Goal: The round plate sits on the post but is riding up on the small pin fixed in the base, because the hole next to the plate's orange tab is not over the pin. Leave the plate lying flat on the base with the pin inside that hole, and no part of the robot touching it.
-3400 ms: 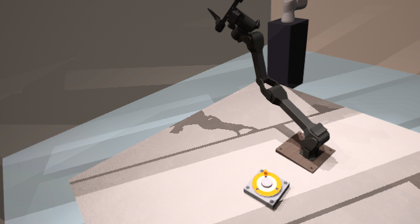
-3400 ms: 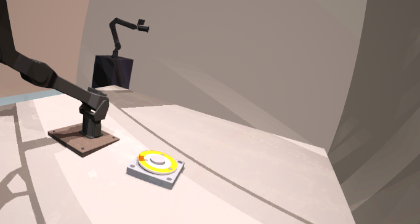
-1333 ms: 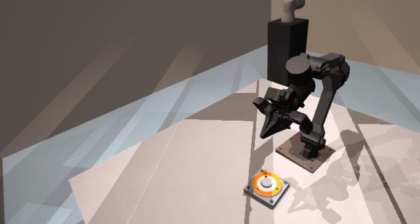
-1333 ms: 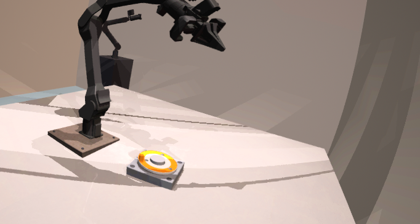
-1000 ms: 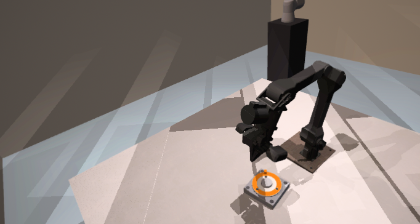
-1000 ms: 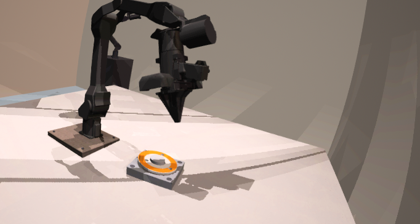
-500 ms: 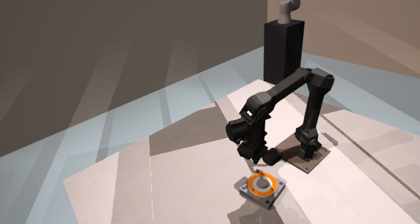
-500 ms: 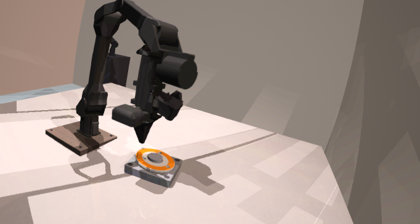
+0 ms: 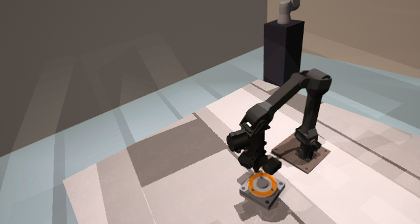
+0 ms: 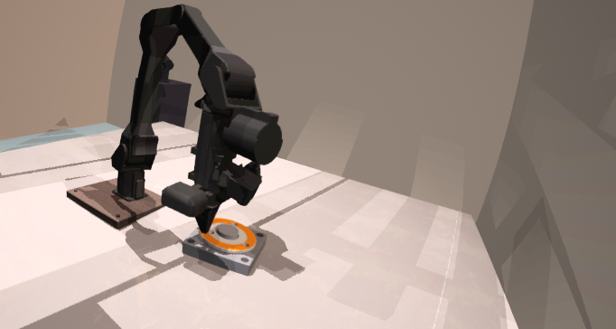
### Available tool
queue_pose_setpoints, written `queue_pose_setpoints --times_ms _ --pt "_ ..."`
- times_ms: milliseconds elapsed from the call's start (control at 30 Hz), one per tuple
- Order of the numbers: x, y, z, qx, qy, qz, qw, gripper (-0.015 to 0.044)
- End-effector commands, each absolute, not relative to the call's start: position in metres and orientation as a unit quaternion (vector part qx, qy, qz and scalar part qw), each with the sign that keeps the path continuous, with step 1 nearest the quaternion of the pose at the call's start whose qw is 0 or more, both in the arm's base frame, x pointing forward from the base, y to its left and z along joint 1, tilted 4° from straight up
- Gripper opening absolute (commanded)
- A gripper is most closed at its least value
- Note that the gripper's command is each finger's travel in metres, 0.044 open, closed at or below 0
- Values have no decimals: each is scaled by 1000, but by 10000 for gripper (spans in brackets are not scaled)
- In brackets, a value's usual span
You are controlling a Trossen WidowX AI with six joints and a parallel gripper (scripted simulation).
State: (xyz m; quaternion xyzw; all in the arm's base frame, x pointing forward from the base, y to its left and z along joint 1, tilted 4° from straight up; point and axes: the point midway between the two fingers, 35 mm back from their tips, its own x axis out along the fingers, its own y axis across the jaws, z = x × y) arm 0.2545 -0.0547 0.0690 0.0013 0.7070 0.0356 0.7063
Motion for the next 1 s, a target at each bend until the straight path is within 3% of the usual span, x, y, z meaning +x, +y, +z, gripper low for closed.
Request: queue_pose_setpoints --times_ms 0,967 --pt "251 -52 67 3 707 37 706 0" --pt "228 -33 68 4 708 37 705 0"
